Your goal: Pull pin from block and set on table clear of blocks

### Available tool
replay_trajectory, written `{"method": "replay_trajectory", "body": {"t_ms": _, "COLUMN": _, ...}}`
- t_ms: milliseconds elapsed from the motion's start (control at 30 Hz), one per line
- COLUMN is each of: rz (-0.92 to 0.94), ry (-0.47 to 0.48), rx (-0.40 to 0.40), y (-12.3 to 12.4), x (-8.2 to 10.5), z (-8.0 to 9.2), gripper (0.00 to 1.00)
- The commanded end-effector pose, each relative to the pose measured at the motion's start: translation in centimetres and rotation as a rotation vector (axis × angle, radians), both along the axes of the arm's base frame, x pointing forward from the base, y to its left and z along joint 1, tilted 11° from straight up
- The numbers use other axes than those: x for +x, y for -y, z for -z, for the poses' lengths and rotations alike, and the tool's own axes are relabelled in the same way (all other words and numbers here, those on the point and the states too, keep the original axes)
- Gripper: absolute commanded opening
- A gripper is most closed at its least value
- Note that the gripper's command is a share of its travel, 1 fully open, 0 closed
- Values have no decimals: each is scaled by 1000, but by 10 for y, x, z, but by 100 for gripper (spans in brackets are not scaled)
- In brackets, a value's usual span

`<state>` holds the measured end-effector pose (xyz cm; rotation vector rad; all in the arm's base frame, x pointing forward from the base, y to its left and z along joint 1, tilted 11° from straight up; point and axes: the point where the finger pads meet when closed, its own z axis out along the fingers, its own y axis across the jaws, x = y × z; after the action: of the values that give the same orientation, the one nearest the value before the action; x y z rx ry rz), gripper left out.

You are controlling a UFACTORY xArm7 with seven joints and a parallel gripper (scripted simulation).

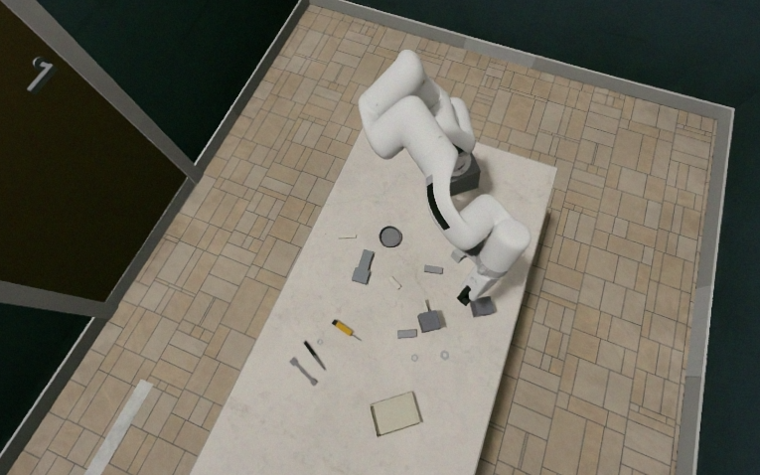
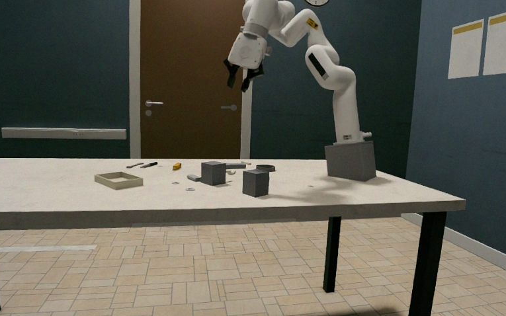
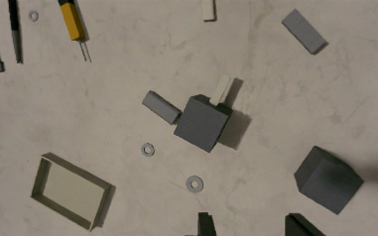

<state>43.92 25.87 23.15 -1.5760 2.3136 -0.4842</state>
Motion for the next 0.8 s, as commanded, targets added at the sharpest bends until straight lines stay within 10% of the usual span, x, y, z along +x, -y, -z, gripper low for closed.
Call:
{"method": "replay_trajectory", "body": {"t_ms": 0, "rz": 6, "ry": -2, "rx": -2, "y": 1, "x": 0, "z": 0, "gripper": 45}}
{"method": "replay_trajectory", "body": {"t_ms": 767, "rz": 56, "ry": -28, "rx": -18, "y": 12, "x": 0, "z": 11, "gripper": 45}}
